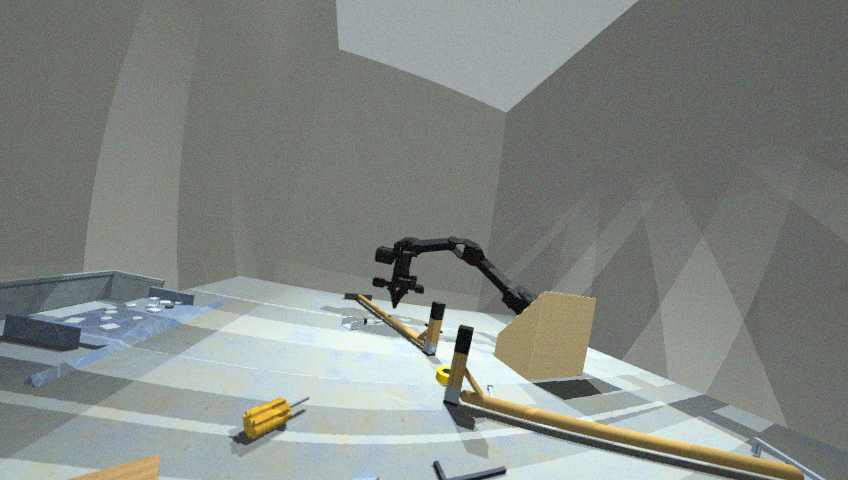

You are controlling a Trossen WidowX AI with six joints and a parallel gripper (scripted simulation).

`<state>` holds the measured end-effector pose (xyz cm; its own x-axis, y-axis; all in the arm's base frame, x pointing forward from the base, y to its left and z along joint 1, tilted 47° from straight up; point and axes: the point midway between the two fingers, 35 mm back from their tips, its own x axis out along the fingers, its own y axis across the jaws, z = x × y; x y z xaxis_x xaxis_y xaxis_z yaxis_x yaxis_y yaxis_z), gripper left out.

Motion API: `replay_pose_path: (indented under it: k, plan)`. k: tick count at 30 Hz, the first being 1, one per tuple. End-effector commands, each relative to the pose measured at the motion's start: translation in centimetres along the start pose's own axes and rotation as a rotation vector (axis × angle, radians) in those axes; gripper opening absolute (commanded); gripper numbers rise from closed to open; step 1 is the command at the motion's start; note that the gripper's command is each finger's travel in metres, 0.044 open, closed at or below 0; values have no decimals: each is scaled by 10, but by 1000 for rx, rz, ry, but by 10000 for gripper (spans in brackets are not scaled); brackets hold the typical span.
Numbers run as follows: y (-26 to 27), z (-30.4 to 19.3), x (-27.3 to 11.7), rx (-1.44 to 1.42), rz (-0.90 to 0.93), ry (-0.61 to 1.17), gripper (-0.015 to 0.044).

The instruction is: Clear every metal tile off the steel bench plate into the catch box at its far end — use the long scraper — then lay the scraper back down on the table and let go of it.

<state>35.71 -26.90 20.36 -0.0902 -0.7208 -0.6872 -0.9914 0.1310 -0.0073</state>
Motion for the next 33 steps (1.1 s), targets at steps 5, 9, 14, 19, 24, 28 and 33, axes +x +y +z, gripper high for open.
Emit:
replay_pose_path:
  k: [5,9,14,19,24,28,33]
  plan:
    - [1,0,-32,4,1,2,0]
    - [3,0,-47,4,1,3,0]
    - [4,0,-56,3,1,4,0]
    - [13,-1,-71,-59,-7,6,0]
    - [28,-3,-92,-150,-19,10,0]
    - [40,-5,-107,-223,-29,14,0]
    - [45,-5,-112,-249,-32,16,0]
